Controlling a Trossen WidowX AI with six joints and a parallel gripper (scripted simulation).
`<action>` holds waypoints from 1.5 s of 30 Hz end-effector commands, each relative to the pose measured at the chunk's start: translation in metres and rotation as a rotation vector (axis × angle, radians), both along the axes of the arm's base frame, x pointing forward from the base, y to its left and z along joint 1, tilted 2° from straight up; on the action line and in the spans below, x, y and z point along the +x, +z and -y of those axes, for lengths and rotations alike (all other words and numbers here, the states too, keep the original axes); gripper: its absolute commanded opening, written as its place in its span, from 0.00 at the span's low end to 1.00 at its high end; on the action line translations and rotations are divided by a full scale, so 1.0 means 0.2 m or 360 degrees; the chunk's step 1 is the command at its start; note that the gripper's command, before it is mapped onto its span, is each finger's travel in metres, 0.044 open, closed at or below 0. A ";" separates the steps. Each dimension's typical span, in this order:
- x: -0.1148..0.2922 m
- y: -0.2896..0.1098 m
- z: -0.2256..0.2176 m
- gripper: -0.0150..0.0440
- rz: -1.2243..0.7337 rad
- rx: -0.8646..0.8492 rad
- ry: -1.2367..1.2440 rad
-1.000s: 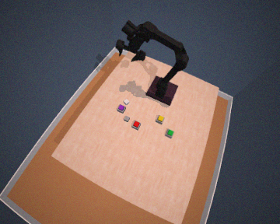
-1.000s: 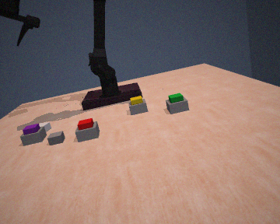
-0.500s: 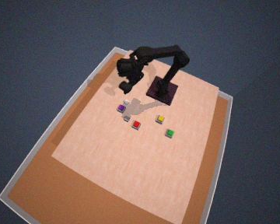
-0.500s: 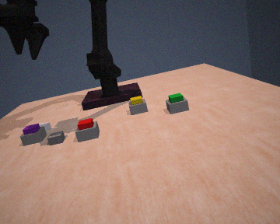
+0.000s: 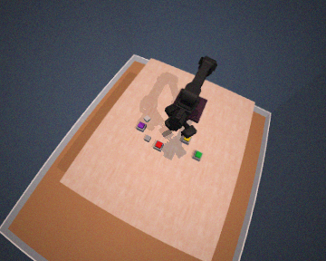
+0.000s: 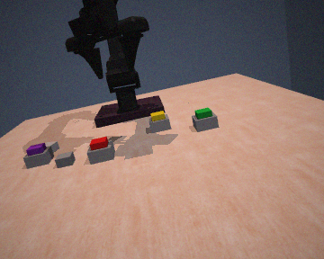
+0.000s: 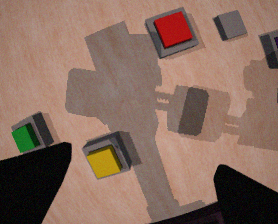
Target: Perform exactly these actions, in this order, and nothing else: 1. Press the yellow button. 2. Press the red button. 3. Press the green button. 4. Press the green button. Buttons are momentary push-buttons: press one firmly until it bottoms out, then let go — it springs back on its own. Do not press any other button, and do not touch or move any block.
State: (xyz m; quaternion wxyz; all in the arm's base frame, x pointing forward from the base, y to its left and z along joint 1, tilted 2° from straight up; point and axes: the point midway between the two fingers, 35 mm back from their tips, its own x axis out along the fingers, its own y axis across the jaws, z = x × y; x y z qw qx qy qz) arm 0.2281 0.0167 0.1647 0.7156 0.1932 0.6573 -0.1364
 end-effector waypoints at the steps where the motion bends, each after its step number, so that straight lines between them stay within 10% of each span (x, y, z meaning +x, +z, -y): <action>1: -0.10 -0.07 -0.22 0.93 -0.0063 -0.0039 0.0519; 14: -0.19 -0.11 -0.35 0.93 -0.0106 -0.0064 0.0870; 29: -0.19 -0.42 -0.37 0.29 -0.0106 -0.0063 0.0870; 45: -0.18 -0.45 -0.37 0.29 -0.0106 -0.0063 0.0870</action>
